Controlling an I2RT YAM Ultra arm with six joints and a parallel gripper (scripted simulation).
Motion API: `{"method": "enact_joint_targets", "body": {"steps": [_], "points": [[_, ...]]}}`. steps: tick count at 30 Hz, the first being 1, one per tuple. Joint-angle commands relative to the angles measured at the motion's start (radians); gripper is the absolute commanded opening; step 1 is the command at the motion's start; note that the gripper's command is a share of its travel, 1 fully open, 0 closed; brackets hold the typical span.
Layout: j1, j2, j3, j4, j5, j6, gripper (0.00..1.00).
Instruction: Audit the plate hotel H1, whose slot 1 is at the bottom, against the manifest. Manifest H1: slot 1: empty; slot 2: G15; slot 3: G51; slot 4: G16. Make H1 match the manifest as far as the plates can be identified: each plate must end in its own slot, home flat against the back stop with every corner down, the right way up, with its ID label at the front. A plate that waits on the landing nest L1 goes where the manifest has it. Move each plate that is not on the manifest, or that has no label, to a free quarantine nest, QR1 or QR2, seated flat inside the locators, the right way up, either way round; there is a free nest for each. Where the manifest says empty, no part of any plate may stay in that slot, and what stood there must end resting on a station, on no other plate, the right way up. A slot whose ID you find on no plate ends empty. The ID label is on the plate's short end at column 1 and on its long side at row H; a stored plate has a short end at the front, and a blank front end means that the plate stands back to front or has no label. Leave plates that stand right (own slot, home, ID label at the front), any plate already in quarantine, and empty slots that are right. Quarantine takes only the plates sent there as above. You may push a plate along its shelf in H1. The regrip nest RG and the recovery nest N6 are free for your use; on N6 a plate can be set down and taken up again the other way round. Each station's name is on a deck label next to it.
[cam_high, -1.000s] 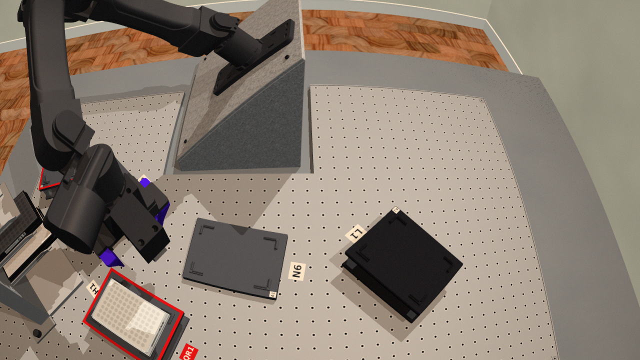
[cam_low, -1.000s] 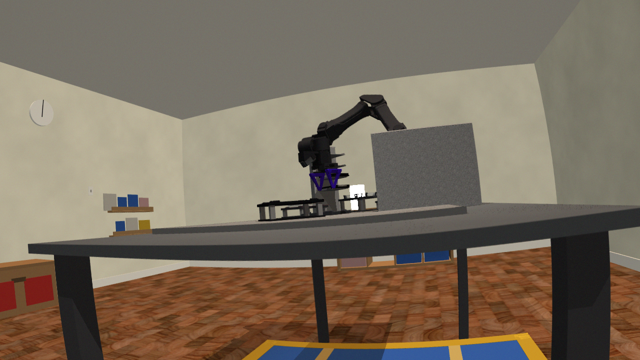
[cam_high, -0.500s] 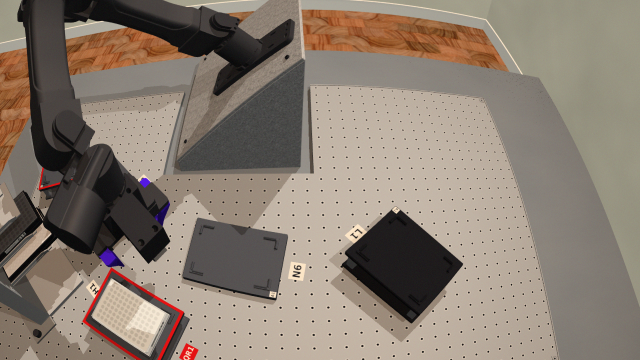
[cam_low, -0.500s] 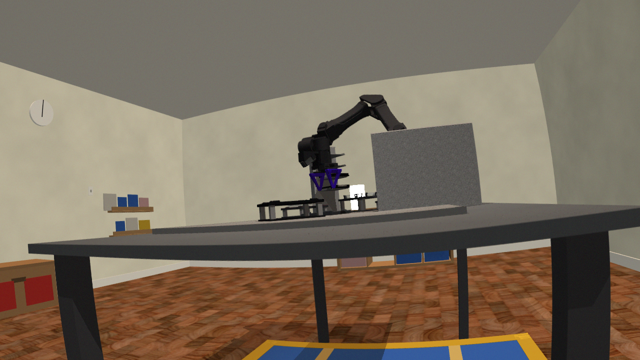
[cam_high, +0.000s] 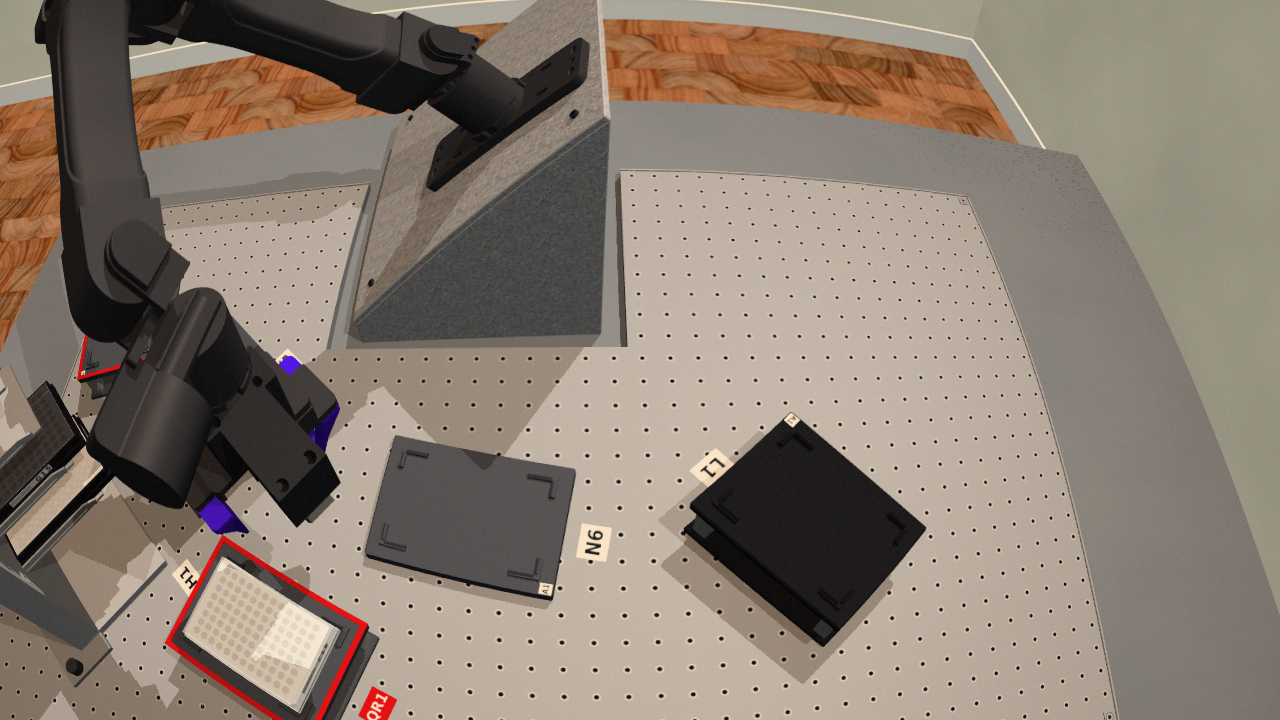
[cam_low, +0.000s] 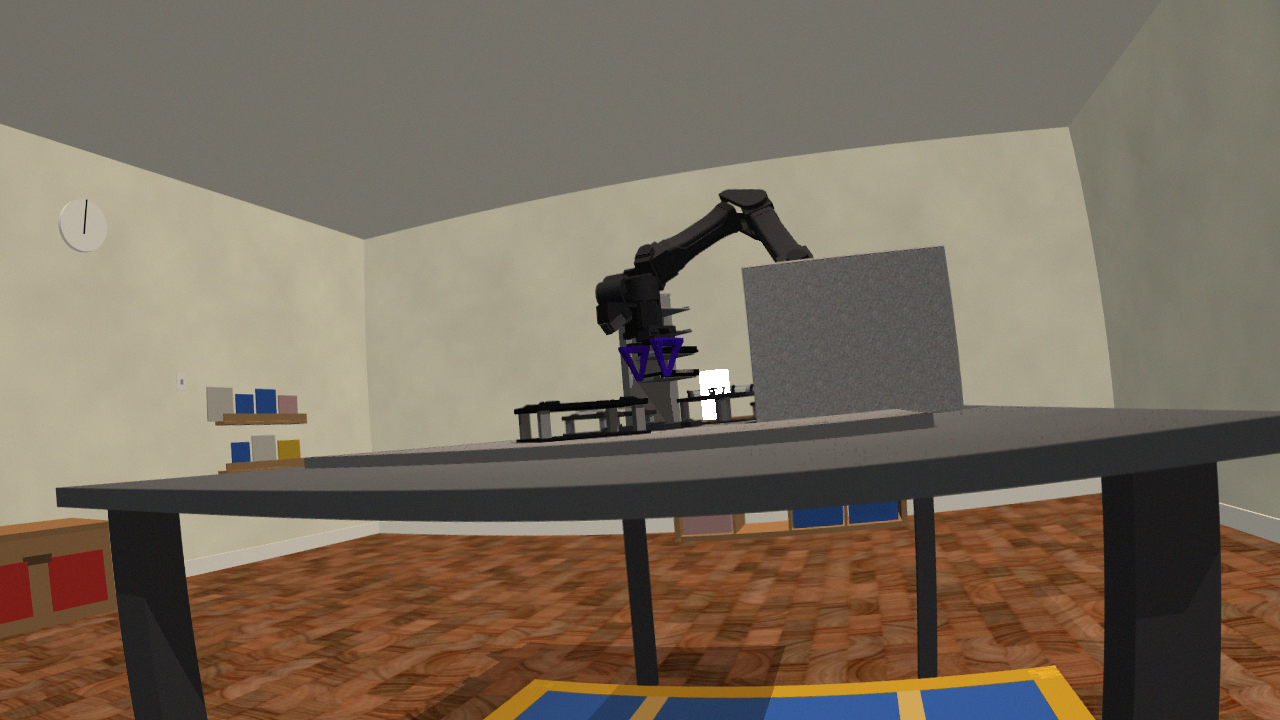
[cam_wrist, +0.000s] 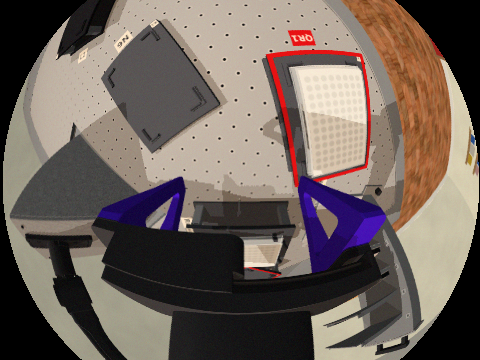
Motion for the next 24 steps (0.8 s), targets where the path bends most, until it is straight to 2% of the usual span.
{"method": "enact_joint_targets", "body": {"steps": [1,24], "points": [[0.013,-0.008,0.008,-0.013,-0.004,0.008,1.00],[0.077,-0.030,0.077,-0.164,0.003,0.095,1.00]]}}
